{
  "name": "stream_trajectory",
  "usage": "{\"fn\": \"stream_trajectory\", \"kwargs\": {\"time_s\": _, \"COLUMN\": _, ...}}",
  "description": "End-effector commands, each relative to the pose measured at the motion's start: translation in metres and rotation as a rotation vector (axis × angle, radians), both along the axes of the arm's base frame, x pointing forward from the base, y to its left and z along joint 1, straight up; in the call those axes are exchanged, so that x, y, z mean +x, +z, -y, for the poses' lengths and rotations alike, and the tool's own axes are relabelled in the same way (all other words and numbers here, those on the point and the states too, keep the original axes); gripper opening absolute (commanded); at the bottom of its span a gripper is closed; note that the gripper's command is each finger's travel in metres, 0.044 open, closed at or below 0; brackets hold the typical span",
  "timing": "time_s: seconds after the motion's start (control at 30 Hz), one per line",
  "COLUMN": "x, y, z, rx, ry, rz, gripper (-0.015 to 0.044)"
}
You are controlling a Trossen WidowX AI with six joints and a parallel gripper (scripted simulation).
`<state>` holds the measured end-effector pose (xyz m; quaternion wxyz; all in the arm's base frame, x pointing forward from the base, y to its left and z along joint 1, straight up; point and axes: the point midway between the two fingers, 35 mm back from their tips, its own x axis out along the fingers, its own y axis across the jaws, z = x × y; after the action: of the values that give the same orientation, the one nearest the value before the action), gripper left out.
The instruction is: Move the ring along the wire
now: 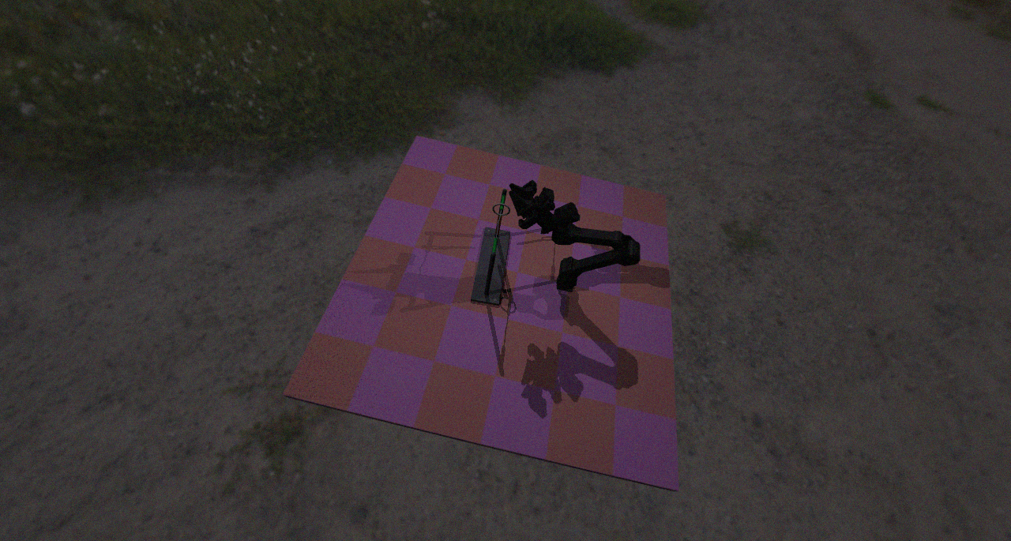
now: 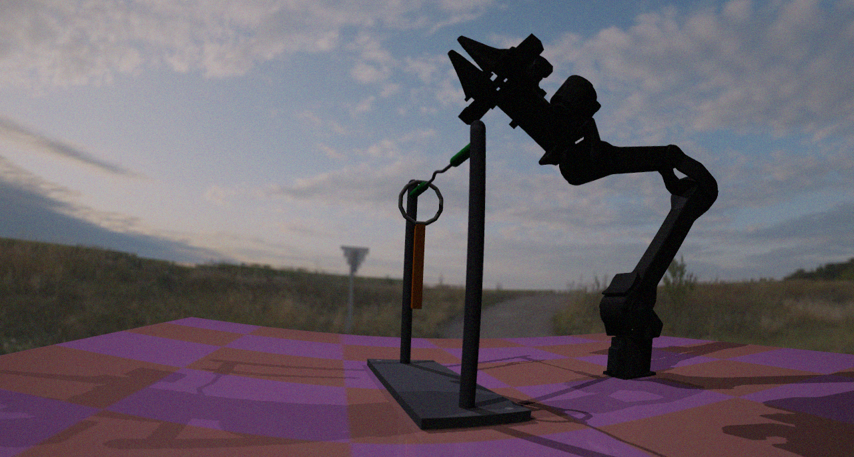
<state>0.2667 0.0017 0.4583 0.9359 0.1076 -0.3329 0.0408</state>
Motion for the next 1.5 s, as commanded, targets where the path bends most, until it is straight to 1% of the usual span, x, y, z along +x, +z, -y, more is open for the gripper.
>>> {"fn": "stream_trajectory", "kwargs": {"time_s": 0.0, "x": 0.015, "y": -0.021, "z": 0.023, "rx": -0.093, "ry": -0.116, "rz": -0.090, "gripper": 0.0160}}
{"fn": "stream_trajectory", "kwargs": {"time_s": 0.33, "x": 0.029, "y": -0.074, "z": 0.092, "rx": -0.269, "ry": -0.352, "rz": -0.322, "gripper": 0.0160}}
{"fn": "stream_trajectory", "kwargs": {"time_s": 0.6, "x": 0.019, "y": -0.120, "z": 0.150, "rx": -0.353, "ry": -0.491, "rz": -0.519, "gripper": 0.0160}}
{"fn": "stream_trajectory", "kwargs": {"time_s": 0.73, "x": 0.011, "y": -0.140, "z": 0.168, "rx": -0.374, "ry": -0.517, "rz": -0.593, "gripper": 0.0160}}
{"fn": "stream_trajectory", "kwargs": {"time_s": 0.87, "x": 0.006, "y": -0.173, "z": 0.172, "rx": -0.393, "ry": -0.473, "rz": -0.667, "gripper": 0.0160}}
{"fn": "stream_trajectory", "kwargs": {"time_s": 1.07, "x": -0.013, "y": -0.254, "z": 0.165, "rx": -0.390, "ry": -0.314, "rz": -0.796, "gripper": 0.0160}}
{"fn": "stream_trajectory", "kwargs": {"time_s": 1.3, "x": -0.047, "y": -0.332, "z": 0.134, "rx": -0.317, "ry": -0.109, "rz": -0.863, "gripper": 0.0160}}
{"fn": "stream_trajectory", "kwargs": {"time_s": 1.4, "x": -0.063, "y": -0.356, "z": 0.114, "rx": -0.268, "ry": -0.026, "rz": -0.858, "gripper": 0.0160}}
{"fn": "stream_trajectory", "kwargs": {"time_s": 1.47, "x": -0.070, "y": -0.365, "z": 0.105, "rx": -0.244, "ry": 0.008, "rz": -0.850, "gripper": 0.0160}}
